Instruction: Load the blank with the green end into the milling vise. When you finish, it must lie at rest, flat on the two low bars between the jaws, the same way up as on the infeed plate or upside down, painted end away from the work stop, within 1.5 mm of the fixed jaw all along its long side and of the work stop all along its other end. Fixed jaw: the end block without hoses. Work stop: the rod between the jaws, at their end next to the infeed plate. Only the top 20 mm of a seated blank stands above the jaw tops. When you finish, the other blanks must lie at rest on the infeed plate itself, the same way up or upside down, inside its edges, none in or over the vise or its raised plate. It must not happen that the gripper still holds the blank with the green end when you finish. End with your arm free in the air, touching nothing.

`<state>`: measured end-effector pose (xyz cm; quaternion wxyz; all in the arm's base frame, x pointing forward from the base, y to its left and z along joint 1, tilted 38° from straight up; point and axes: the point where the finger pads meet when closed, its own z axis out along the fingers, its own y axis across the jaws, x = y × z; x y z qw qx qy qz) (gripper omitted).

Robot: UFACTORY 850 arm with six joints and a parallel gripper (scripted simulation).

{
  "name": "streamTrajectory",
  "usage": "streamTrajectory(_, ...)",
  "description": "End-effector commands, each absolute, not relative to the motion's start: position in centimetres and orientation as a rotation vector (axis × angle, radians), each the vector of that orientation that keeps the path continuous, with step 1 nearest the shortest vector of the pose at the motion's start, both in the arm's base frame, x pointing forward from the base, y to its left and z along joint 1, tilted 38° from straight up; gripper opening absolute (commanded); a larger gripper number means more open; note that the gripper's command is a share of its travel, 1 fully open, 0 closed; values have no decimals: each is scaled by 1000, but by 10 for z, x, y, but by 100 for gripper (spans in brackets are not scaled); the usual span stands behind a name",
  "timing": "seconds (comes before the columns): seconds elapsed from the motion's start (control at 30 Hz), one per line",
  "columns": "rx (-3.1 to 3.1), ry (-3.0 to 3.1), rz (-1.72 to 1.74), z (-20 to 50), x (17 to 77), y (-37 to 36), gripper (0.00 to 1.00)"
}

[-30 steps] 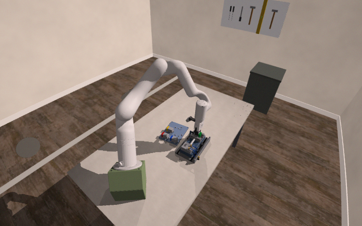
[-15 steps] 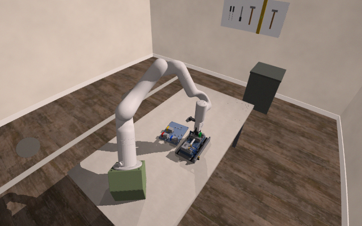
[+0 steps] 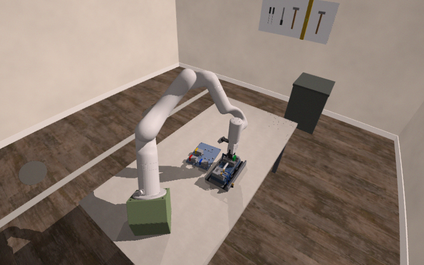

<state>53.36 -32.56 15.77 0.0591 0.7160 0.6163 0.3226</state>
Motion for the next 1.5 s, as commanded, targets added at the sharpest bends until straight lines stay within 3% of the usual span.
streamTrajectory(0.0, 2167, 1865, 977, 158, 534, -326, 0)
streamTrajectory(0.23, 2167, 1865, 977, 158, 534, -326, 0)
streamTrajectory(0.27, 2167, 1865, 977, 158, 534, -326, 100)
streamTrajectory(1.47, 2167, 1865, 977, 158, 534, -326, 100)
